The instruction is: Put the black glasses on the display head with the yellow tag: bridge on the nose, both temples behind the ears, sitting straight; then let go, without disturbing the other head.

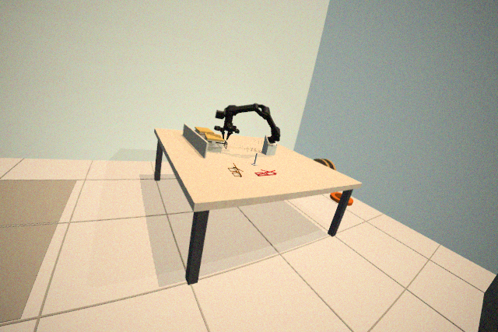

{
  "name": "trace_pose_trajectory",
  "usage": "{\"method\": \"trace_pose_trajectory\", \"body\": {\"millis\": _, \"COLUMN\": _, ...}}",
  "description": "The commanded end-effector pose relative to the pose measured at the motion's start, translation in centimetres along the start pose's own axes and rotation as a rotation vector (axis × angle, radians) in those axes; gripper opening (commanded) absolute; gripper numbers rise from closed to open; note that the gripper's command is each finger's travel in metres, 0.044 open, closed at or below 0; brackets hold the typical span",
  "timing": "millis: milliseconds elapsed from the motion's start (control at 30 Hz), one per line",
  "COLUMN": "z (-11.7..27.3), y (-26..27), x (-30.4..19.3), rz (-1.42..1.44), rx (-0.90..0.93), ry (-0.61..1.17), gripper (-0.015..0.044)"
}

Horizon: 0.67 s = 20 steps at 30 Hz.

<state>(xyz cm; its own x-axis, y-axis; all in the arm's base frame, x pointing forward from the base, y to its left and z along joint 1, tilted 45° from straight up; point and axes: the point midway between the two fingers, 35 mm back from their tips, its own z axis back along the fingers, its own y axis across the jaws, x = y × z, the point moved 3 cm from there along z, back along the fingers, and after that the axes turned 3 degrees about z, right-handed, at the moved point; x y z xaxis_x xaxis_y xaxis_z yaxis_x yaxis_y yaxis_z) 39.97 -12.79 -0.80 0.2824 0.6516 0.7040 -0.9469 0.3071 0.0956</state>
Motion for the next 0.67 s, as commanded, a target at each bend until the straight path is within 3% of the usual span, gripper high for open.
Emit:
{"method": "trace_pose_trajectory", "body": {"millis": 0, "z": 1.1, "y": -0.1, "x": 0.1, "rz": 0.007, "rx": -0.009, "ry": 0.007, "gripper": 0.0108}}
{"method": "trace_pose_trajectory", "body": {"millis": 633, "z": 2.8, "y": 5.7, "x": 0.3, "rz": 0.004, "rx": -0.006, "ry": 0.008, "gripper": 0.0108}}
